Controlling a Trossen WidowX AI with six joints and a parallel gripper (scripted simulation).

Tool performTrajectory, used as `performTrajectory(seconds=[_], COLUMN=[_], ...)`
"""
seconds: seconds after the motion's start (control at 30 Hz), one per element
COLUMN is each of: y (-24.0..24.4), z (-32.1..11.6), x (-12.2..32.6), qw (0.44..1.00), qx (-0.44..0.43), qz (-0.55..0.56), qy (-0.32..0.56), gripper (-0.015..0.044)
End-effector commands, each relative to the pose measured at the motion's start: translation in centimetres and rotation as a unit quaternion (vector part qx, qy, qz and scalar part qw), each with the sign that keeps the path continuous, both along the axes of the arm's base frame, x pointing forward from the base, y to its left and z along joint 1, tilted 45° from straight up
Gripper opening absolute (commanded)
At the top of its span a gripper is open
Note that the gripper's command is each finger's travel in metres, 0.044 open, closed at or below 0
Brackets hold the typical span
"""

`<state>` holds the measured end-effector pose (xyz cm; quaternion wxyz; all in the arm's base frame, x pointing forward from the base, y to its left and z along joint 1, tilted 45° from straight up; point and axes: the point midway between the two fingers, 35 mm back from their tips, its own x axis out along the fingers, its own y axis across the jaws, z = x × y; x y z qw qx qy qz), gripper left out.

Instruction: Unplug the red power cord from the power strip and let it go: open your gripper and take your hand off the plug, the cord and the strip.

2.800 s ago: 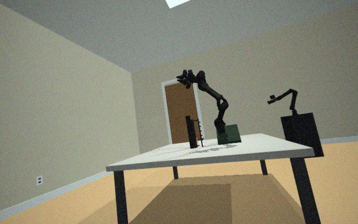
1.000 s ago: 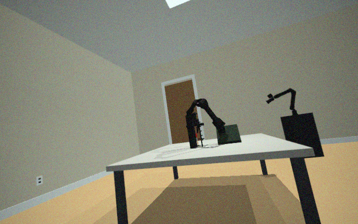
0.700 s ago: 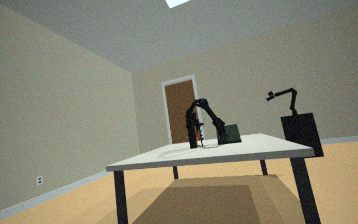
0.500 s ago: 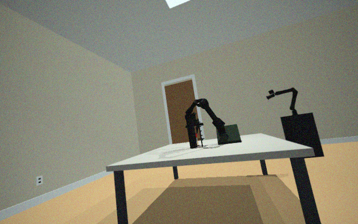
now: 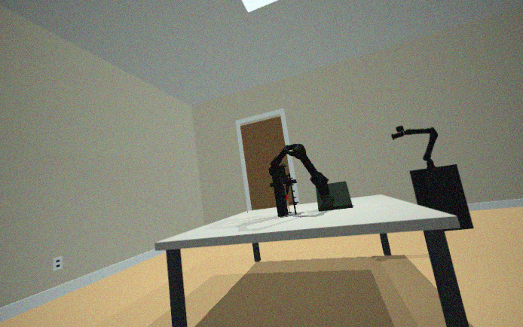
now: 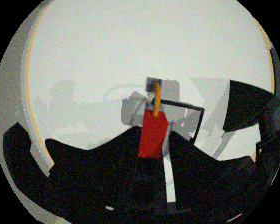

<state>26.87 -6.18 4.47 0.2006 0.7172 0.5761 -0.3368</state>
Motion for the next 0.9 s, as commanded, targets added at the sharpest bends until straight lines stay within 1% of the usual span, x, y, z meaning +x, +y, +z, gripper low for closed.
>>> performTrajectory(seconds=[0.0, 0.27, 0.4, 0.67, 0.87], y=[0.25, 0.86, 0.69, 0.69, 0.28], z=[-0.14, -0.75, -0.61, -0.61, -0.99], x=[0.04, 0.14, 0.16, 0.16, 0.08], qw=[1.0, 1.0, 1.0, 1.0, 1.0], qx=[0.001, 0.002, 0.0, 0.0, -0.001], qz=[-0.002, -0.002, 0.0, 0.0, 0.0], qy=[0.001, 0.0, -0.001, -0.001, -0.001], gripper=[0.016, 0.016, 0.0055, 0.0002, 0.0])
